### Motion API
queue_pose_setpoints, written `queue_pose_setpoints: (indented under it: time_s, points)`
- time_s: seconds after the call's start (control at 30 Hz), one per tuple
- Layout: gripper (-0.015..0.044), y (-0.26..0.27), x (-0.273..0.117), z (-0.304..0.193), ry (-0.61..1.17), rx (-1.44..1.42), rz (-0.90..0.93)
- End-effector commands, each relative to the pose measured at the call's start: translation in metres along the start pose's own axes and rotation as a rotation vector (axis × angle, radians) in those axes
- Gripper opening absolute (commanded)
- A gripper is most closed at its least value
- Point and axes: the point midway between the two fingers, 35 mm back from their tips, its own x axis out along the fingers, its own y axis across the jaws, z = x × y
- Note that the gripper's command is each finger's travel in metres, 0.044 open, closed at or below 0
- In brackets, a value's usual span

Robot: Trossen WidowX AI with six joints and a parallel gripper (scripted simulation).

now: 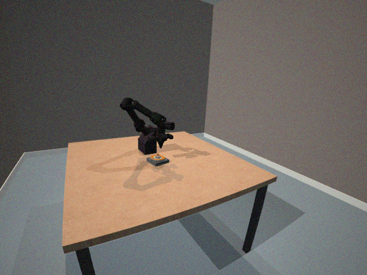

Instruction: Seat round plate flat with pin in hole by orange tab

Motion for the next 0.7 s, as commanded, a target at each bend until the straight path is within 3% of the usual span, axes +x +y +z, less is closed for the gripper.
queue_pose_setpoints:
  time_s: [0.0,0.4,0.67]
  points:
    - [0.0000,-0.001,0.003,-0.004,0.021,-0.016,-0.002]
    - [0.0000,-0.002,0.049,-0.006,0.021,-0.017,-0.004]
    - [0.0000,-0.004,0.051,-0.007,0.021,-0.017,-0.005]
